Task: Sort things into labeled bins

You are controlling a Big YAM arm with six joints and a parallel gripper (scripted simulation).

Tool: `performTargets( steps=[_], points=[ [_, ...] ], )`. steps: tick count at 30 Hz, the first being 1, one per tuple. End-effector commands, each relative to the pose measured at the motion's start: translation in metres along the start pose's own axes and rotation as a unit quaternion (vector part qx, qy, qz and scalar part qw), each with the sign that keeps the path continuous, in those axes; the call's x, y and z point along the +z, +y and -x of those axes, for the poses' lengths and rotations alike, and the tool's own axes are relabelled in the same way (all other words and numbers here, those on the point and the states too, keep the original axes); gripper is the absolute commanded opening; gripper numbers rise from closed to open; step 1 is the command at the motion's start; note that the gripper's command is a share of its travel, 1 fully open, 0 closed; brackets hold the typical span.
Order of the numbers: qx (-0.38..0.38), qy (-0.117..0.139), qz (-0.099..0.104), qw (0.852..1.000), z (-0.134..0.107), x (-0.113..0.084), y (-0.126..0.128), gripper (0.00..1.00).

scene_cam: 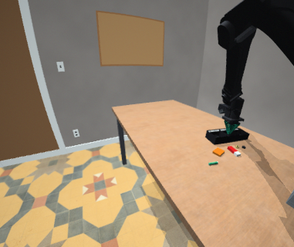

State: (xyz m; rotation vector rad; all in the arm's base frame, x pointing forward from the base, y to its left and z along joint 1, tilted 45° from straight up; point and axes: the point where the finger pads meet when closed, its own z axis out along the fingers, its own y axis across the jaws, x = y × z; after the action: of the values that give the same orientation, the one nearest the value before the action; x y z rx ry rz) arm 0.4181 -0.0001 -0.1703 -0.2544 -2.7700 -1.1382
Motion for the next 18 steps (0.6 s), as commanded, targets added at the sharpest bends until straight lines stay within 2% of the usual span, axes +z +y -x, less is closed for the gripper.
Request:
performTargets(
  steps=[1,4,6,10,11,15,18],
  points=[
    [-0.005,-0.027,0.0,1.0,0.023,-0.023,-0.009,0.09],
    [-0.014,-0.037,-0.003,0.999,0.029,-0.038,-0.002,0.09],
    [-0.015,-0.037,-0.003,0.999,0.029,-0.04,-0.002,0.09],
    [-0.006,-0.028,0.0,1.0,0.024,-0.032,-0.01,0.09],
    [-0.015,-0.037,-0.004,0.999,0.029,-0.046,-0.003,0.09],
    [-0.015,-0.038,-0.004,0.999,0.029,-0.063,-0.003,0.09],
    [-0.015,-0.038,-0.004,0.999,0.029,-0.067,-0.003,0.09]
  ],
)
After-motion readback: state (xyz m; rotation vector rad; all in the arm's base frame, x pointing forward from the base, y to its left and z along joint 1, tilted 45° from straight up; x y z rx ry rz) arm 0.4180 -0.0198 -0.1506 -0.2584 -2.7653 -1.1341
